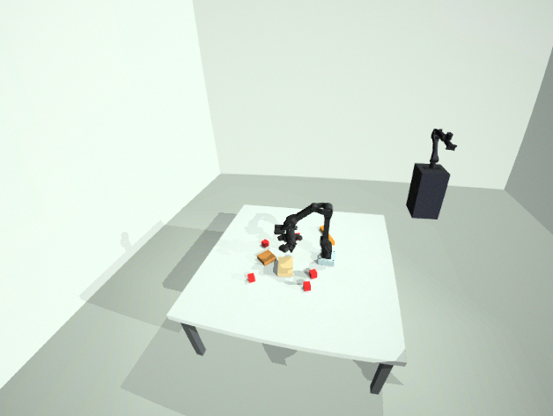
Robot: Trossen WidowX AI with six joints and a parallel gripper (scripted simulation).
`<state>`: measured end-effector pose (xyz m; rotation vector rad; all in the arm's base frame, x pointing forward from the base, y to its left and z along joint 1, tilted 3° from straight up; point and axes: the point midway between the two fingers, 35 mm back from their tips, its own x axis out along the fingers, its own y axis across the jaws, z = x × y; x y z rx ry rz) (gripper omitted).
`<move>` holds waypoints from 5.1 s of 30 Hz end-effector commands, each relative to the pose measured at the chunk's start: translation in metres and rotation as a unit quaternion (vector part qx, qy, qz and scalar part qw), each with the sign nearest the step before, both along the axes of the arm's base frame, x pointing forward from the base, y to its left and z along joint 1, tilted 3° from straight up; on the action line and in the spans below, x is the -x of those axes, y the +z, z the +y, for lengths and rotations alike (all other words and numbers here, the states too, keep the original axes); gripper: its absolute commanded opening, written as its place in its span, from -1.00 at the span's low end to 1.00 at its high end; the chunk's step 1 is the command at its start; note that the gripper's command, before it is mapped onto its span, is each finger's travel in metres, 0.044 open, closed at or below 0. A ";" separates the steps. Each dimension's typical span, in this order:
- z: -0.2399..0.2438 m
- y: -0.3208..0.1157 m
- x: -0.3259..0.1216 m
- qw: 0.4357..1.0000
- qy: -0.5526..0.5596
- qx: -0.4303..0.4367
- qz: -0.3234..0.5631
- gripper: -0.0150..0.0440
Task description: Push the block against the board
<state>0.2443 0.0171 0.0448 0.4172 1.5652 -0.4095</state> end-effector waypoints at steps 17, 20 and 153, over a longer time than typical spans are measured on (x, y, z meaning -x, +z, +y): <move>0.022 -0.001 0.040 0.946 0.324 -0.013 -0.004 -0.49; 0.023 -0.001 0.041 0.942 0.335 -0.014 -0.004 -0.49; 0.043 -0.002 -0.021 0.942 0.335 -0.014 -0.007 -0.49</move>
